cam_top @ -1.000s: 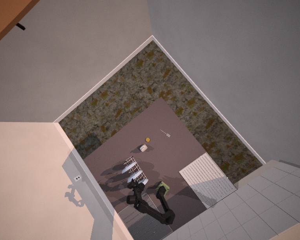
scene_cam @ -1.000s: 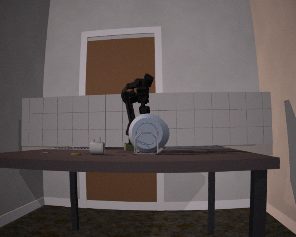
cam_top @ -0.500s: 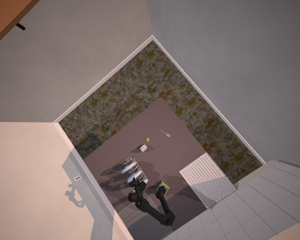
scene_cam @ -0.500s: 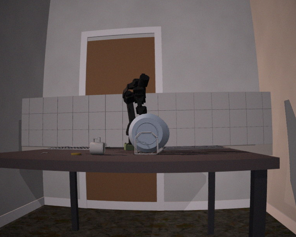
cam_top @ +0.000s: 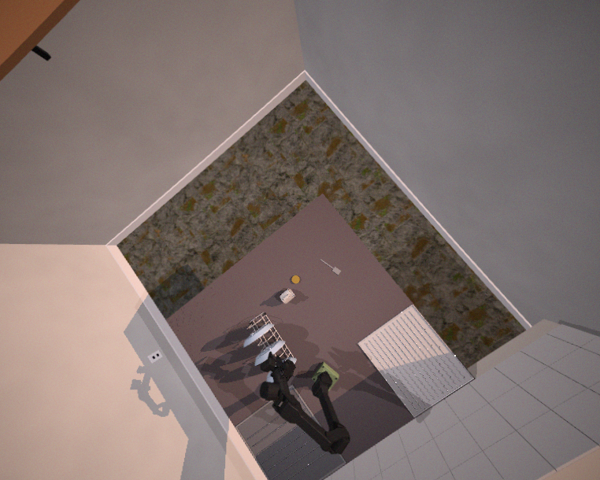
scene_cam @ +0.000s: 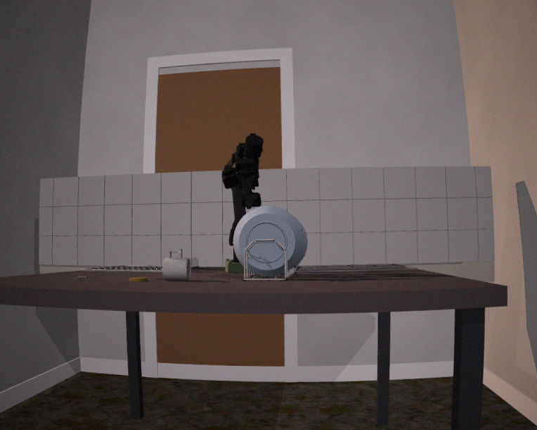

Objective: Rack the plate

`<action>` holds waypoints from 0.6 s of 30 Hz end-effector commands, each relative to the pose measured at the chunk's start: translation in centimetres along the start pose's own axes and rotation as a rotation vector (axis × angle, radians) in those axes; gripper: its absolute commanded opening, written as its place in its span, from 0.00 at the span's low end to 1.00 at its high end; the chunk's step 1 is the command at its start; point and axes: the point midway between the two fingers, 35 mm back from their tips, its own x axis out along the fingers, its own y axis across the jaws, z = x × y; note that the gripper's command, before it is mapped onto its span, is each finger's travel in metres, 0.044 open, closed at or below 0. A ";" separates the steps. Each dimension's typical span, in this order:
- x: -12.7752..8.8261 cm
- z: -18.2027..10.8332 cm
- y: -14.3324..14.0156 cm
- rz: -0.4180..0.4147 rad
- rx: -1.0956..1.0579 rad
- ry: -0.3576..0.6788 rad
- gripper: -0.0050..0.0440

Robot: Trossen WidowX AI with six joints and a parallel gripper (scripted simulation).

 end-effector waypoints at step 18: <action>-0.2 2.4 -0.1 -0.003 0.000 0.008 0.65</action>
